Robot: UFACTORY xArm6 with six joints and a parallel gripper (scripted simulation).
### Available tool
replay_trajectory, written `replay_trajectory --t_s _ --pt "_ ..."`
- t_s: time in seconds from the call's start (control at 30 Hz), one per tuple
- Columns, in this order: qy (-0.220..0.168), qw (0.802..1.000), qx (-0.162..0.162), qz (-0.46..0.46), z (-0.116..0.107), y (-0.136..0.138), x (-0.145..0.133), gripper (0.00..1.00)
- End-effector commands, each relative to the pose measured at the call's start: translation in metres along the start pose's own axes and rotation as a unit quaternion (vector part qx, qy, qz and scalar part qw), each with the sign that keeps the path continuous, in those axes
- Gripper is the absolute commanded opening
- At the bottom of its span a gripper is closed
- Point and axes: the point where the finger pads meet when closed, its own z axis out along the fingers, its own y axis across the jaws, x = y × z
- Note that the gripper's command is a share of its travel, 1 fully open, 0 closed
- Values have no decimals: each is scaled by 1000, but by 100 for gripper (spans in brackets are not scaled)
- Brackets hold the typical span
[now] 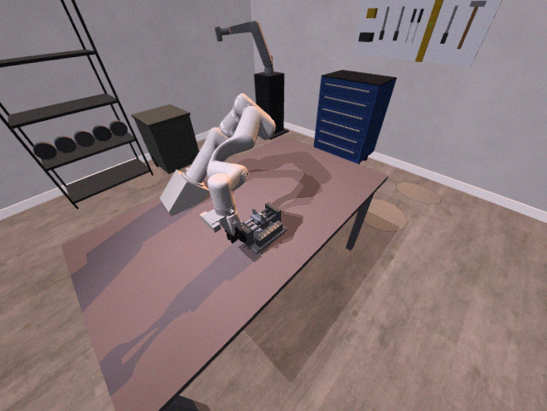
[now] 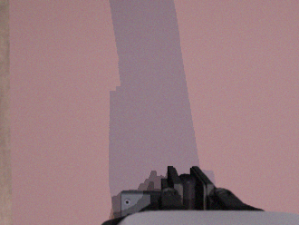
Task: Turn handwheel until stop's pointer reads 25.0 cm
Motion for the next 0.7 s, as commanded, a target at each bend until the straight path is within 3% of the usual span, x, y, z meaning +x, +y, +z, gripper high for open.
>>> replay_trajectory --t_s 0.0,0.67 --pt "0 1000 1 0 -2 4 0 6" --pt "0 1000 1 0 -2 18 0 6"
